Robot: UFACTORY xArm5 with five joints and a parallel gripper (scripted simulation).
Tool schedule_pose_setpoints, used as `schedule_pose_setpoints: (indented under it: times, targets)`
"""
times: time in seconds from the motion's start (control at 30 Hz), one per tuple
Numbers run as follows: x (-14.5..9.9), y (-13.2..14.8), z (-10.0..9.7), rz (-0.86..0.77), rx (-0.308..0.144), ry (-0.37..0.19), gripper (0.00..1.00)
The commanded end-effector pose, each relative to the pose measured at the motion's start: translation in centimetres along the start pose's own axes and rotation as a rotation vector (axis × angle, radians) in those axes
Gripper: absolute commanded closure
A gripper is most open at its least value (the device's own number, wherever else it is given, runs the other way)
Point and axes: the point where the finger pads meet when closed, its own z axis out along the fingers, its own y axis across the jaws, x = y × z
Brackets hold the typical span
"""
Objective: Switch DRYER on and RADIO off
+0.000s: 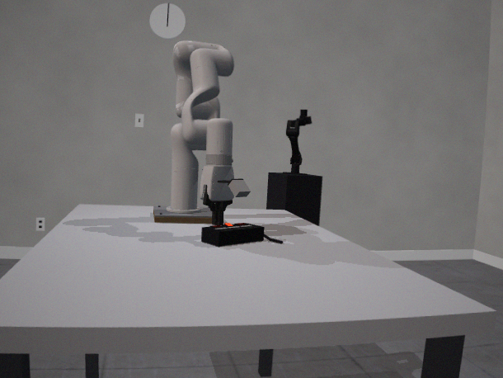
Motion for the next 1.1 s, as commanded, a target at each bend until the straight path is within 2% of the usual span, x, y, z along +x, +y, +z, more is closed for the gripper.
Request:
schedule_pose_setpoints:
  times: [0.0, 0.03, 0.07, 0.13, 1.07]
  targets:
    - [1.5, 0.3, -4.7, 0.0, -0.003, 0.009, 1.0]
    - [1.8, 0.3, -6.3, 0.0, -0.003, 0.009, 1.0]
    - [1.8, 0.3, -6.3, 0.0, -0.003, 0.009, 1.0]
    - [1.9, 0.3, -8.1, 0.0, -0.003, 0.01, 1.0]
    - [1.9, 0.3, -8.2, 0.0, -0.003, 0.01, 1.0]
